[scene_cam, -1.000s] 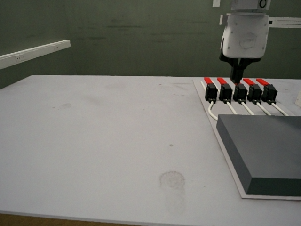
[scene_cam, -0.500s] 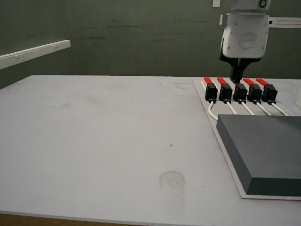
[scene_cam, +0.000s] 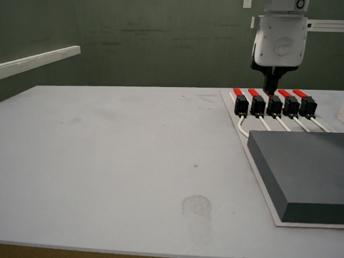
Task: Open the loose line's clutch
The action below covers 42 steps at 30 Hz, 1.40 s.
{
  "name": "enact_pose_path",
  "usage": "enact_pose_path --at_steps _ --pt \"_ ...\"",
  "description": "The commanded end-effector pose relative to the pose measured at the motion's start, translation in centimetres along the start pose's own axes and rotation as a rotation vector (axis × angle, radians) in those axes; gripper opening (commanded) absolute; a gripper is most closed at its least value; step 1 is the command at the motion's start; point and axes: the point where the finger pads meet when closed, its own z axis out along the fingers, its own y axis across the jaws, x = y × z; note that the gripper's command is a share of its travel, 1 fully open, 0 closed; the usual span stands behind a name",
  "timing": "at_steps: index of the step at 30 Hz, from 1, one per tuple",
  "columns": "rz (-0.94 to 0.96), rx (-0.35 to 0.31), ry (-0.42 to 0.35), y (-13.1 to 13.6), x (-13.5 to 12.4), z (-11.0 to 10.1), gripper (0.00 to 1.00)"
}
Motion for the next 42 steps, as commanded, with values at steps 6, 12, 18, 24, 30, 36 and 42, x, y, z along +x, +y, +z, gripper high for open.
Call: enact_pose_path --at_steps 6,12,18,24,30,36,42 --pt "0.000 0.001 0.000 -0.1 0.0 -0.1 0.00" --pt "0.000 0.001 0.000 -0.1 0.0 -0.1 0.00" --pt "0.000 0.001 0.001 -0.8 2.0 0.1 0.52" --pt "0.000 0.001 0.003 -2.7 10.8 1.2 0.52" --pt "0.000 0.001 0.003 -2.9 14.6 1.7 0.52" --pt "0.000 0.001 0.002 -2.4 21.3 2.8 0.52" --pt "0.000 0.001 0.000 -1.6 25.6 3.7 0.52"
